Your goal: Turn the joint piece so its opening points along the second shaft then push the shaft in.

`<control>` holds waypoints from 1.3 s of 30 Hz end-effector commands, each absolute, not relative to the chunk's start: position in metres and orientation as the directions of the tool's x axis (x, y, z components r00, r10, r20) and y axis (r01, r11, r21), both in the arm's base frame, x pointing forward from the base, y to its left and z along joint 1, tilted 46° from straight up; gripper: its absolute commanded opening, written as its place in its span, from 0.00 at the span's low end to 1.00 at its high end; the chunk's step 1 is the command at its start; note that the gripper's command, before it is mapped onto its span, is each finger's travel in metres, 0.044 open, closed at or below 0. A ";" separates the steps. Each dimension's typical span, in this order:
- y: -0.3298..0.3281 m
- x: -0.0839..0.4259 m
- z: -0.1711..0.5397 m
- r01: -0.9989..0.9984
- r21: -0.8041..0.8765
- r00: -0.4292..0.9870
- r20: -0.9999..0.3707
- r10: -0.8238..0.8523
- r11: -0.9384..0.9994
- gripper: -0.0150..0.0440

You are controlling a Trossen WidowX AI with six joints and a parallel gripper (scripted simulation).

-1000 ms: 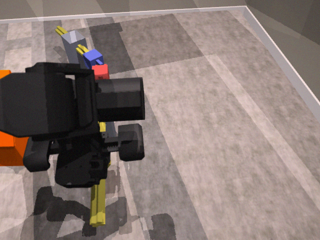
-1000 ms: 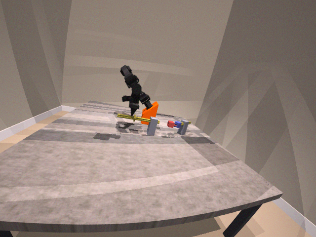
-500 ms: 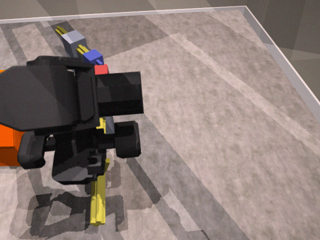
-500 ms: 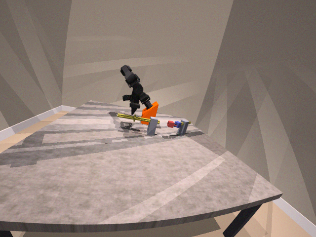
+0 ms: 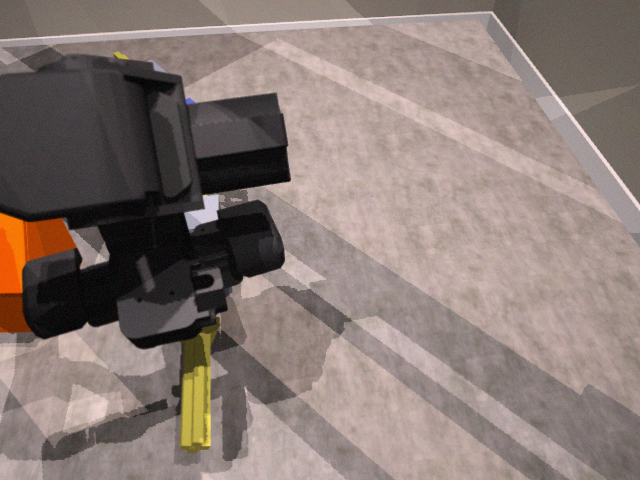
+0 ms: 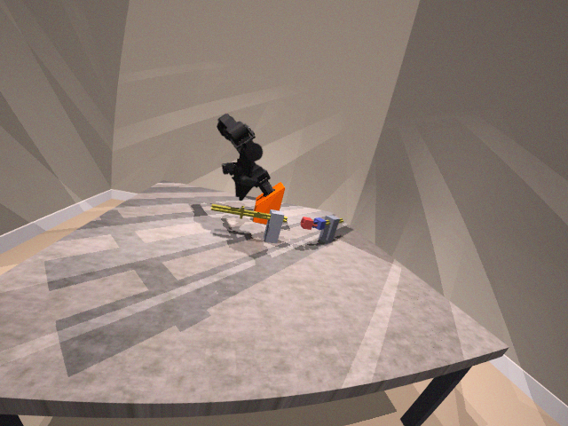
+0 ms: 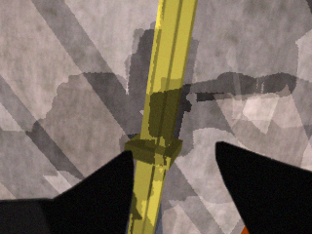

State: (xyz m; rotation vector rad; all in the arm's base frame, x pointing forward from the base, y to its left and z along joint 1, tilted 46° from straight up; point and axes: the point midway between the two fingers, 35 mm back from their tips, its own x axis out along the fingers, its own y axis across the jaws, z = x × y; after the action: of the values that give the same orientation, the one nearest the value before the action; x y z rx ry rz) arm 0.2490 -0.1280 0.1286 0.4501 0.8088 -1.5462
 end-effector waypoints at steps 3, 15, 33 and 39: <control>-0.117 0.254 0.139 0.910 -0.372 -0.150 -0.704 -0.694 0.181 0.92; -0.098 0.258 0.157 0.676 -0.586 -0.150 -0.704 -0.695 0.447 1.00; -0.076 0.260 0.179 0.275 -0.709 -0.152 -0.699 -0.699 0.649 1.00; -0.073 0.261 0.172 0.324 -0.691 -0.150 -0.712 -0.686 0.646 1.00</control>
State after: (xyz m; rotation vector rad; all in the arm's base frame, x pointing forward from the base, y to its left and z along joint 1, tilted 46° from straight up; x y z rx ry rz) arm 0.2594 -0.0761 0.1767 -0.3578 1.4874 -0.8961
